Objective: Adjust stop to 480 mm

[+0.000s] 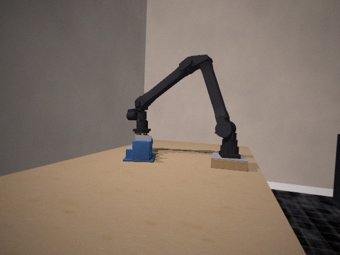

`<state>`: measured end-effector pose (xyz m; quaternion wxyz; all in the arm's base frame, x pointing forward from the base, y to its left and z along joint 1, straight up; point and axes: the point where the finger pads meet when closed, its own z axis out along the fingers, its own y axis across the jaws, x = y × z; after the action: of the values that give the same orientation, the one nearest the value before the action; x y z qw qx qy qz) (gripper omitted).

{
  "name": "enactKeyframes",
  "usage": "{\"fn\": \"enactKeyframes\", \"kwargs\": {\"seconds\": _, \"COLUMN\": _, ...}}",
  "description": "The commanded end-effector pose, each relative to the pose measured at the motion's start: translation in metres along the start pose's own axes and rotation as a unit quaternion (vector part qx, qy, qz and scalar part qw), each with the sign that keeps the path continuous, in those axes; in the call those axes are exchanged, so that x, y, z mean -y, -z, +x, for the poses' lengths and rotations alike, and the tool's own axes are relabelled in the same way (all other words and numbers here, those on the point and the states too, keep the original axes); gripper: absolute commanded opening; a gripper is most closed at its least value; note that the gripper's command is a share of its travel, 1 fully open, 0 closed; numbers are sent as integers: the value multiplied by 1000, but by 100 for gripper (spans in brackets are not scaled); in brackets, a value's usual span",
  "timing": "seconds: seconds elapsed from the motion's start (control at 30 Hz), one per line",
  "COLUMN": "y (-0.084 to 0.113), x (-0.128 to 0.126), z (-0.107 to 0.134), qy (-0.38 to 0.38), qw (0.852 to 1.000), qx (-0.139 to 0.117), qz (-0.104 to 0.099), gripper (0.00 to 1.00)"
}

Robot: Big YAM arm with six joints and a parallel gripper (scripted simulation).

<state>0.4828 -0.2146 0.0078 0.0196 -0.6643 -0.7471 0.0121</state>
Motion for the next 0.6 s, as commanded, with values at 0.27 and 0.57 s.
{"fn": "enactKeyframes", "kwargs": {"seconds": 0.27, "y": 55, "x": -51, "z": -6, "qy": 3, "qw": 998, "qx": 27, "qz": -59, "gripper": 6}}
{"fn": "enactKeyframes", "kwargs": {"seconds": 0.57, "y": 82, "x": -43, "z": -4, "qy": 3, "qw": 998, "qx": 28, "qz": -61, "gripper": 6}}
